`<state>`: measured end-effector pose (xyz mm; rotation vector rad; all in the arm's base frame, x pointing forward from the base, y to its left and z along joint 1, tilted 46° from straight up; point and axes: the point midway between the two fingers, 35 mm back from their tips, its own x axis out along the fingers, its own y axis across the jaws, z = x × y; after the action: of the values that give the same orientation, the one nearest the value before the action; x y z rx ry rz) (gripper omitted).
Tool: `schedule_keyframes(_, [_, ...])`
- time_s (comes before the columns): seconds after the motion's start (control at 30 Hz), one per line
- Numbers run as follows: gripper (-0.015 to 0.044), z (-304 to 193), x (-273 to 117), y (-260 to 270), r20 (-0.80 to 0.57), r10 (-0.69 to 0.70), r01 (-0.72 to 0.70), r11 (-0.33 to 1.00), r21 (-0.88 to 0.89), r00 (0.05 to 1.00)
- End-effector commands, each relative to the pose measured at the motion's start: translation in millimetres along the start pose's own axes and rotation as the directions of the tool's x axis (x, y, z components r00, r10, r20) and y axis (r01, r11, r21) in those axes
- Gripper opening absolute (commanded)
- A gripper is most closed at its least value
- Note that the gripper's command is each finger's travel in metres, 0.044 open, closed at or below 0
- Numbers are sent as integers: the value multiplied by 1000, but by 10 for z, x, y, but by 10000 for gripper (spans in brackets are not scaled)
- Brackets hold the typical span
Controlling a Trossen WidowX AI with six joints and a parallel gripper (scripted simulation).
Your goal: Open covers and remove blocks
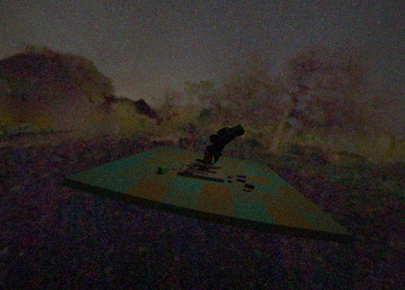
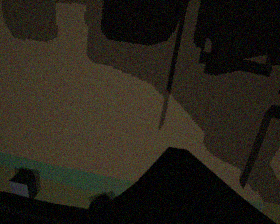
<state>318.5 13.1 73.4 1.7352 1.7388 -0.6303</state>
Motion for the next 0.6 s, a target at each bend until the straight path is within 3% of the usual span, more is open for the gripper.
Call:
schedule_keyframes(0.0, [0, -12, -3, 2, -5, 2, -2, 1000, 8, 1000])
schedule_keyframes(0.57, [0, -11, 80, 10, -4, 2, -2, 1000, 8, 1000])
